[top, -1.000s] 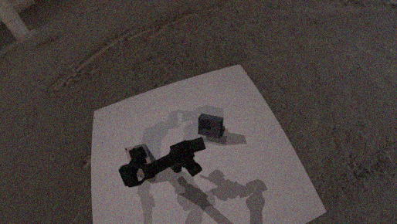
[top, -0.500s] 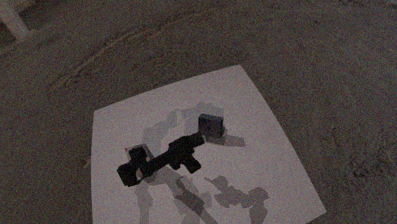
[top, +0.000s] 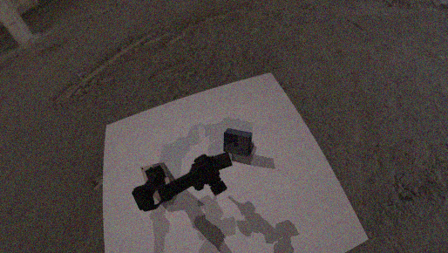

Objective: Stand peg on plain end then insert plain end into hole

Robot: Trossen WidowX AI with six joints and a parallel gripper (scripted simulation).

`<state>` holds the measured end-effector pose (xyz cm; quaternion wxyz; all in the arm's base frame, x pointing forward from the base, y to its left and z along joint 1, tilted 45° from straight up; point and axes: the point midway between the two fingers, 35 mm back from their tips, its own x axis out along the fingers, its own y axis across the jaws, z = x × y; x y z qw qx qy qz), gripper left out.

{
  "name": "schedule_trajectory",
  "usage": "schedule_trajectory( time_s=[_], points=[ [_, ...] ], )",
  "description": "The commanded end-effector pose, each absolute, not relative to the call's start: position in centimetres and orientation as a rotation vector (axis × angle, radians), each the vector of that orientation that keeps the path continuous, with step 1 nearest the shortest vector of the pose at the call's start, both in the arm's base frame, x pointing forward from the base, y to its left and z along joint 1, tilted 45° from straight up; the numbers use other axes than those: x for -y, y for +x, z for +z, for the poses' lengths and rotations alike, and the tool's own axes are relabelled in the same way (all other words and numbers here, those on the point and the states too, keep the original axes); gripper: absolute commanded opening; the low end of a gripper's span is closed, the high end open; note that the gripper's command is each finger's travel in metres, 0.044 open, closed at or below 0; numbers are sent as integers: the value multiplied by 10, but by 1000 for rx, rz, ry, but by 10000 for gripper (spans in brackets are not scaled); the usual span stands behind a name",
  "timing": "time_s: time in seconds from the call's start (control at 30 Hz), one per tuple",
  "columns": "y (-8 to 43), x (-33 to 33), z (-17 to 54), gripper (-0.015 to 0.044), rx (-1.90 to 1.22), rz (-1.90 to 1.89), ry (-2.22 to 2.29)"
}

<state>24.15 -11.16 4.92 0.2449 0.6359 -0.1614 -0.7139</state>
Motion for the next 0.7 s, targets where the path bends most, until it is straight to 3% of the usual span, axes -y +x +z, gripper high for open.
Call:
schedule_trajectory(
  time_s=[0.0,0.67],
  points=[
    [243,110,44,0,424,-1959,1779],
    [258,99,27,0,333,-1958,2039]
  ],
)
